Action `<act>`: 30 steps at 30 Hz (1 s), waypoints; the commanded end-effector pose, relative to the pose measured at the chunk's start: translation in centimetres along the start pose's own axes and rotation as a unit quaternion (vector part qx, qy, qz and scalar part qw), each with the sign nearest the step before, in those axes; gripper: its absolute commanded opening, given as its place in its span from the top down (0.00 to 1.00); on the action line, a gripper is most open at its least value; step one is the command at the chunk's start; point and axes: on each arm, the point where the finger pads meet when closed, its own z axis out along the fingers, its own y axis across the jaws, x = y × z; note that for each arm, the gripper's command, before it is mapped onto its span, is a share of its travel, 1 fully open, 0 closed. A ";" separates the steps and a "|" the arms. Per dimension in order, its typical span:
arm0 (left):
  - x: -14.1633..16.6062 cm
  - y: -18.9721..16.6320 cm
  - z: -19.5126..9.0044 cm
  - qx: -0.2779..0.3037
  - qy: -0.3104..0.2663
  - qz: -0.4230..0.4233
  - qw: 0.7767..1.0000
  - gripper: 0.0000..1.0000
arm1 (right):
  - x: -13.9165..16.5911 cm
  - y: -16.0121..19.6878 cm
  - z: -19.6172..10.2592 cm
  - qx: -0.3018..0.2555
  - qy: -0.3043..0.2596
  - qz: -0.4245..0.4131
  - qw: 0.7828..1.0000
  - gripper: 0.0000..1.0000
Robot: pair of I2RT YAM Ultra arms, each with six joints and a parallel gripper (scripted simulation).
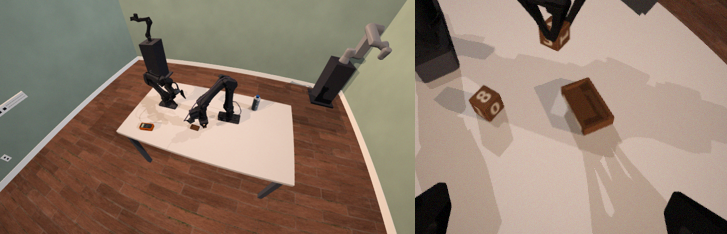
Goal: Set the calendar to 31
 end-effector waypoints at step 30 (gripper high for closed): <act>-5.8 -3.5 -0.4 -0.003 -0.014 0.158 0.987 0.74 | 1.2 -10.0 -11.3 0.258 -0.082 0.123 0.955 0.00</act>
